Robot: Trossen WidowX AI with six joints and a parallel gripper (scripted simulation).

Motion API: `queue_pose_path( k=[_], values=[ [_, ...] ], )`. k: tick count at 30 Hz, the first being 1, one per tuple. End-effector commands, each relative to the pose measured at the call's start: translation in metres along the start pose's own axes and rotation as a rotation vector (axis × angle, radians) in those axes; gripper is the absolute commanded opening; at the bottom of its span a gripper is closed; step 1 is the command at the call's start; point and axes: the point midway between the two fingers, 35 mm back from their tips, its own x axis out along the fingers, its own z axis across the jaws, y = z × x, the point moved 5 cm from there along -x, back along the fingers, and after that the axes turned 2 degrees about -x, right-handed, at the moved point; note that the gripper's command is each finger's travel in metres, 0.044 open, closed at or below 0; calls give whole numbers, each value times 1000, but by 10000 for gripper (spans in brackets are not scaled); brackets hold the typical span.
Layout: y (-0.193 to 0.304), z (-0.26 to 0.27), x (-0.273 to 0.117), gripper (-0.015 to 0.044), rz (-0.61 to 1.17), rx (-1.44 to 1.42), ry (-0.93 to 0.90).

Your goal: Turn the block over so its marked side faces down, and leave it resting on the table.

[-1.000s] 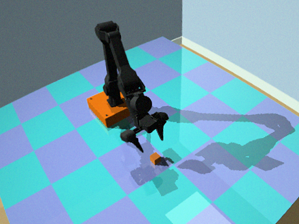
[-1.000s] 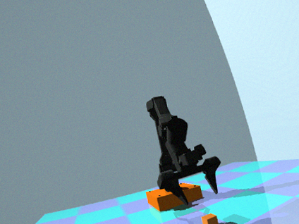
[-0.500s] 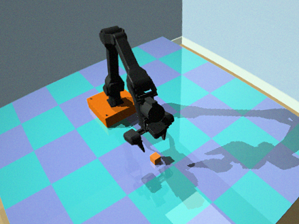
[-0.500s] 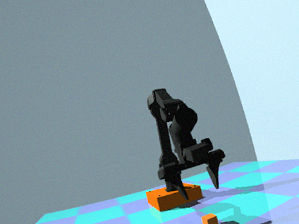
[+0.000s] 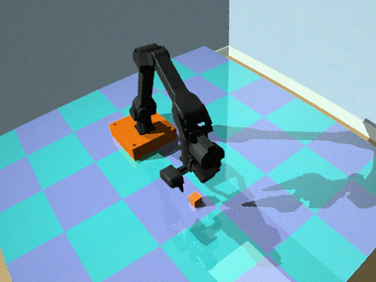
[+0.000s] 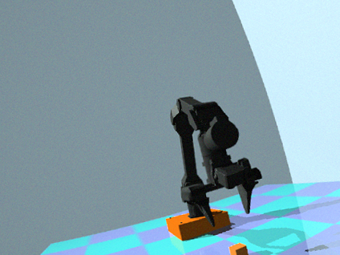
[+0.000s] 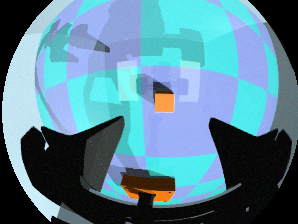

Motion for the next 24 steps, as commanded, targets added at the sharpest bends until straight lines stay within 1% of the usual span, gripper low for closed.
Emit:
queue_pose_path(
  k=[1, 7, 10, 17, 24],
  values=[
    [1, -1, 31, 440, 21, 0, 1],
    [2, 0, 35, 440, 21, 0, 1],
    [2, 0, 48, 440, 21, 0, 1],
    [2, 1, 50, 440, 21, 0, 1],
    [2, 0, 61, 440, 21, 0, 1]
  ],
)
